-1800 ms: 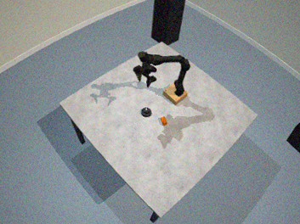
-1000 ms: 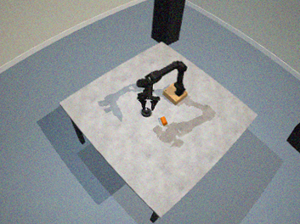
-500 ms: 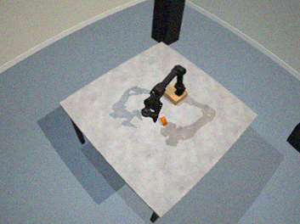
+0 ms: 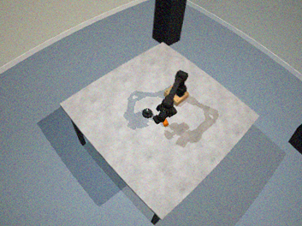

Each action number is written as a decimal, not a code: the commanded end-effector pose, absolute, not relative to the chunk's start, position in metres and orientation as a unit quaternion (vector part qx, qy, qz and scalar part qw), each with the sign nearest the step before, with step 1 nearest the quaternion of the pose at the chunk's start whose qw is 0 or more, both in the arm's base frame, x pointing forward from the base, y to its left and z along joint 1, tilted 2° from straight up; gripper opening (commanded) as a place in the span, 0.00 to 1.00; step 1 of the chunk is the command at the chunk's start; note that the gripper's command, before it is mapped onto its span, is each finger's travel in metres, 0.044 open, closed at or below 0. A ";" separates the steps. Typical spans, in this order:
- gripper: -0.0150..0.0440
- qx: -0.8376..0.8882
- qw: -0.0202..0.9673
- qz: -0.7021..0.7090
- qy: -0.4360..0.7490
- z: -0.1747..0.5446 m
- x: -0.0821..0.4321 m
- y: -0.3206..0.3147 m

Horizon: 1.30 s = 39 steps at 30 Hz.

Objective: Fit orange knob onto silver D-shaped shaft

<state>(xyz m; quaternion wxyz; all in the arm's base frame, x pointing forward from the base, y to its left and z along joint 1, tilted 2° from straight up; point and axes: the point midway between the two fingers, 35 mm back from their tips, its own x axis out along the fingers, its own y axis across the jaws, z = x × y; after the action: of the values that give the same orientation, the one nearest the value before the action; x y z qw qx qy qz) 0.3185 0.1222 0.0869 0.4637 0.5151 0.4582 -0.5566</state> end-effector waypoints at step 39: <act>1.00 0.501 0.441 -0.672 0.321 0.011 0.293 0.128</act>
<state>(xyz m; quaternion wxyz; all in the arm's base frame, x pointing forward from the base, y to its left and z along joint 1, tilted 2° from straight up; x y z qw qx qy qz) 0.2932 0.1289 0.0179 0.4410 0.5035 0.3235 -0.6688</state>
